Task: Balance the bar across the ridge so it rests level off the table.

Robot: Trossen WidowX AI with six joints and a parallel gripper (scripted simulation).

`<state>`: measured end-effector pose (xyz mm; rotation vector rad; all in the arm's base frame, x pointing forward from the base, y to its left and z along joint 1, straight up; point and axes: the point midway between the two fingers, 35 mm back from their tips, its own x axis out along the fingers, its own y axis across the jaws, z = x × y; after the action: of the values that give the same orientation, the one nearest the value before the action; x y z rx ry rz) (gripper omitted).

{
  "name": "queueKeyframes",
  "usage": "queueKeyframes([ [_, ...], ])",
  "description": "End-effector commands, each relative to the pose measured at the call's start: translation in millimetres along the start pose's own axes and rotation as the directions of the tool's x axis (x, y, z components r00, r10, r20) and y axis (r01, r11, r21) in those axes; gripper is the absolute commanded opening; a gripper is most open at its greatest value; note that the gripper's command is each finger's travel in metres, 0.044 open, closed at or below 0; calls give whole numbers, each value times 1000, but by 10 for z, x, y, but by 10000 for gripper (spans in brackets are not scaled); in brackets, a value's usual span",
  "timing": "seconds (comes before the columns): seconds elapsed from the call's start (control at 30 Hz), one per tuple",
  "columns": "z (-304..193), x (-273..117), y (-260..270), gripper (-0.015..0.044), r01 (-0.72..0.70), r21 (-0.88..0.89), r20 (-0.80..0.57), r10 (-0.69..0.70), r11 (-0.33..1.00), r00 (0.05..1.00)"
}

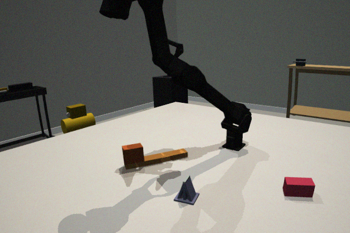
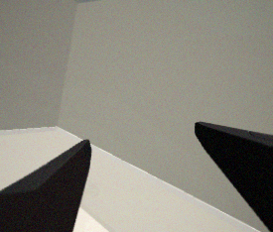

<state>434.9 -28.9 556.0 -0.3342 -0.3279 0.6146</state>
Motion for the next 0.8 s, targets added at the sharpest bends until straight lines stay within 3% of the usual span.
queueKeyframes([
  [0.0, 7, -3, -3, 374, 3, -6, 1, -3, 1000, 1000],
  [0.1, 106, -50, -49, 315, 52, -96, 22, -50, 994, 998],
  [0.4, 510, -512, -321, 315, 211, -448, 77, -198, 869, 977],
  [0.63, 768, -799, -416, 315, 283, -614, 112, -273, 737, 955],
  [0.77, 960, -982, -443, 315, 317, -736, 146, -317, 598, 937],
])
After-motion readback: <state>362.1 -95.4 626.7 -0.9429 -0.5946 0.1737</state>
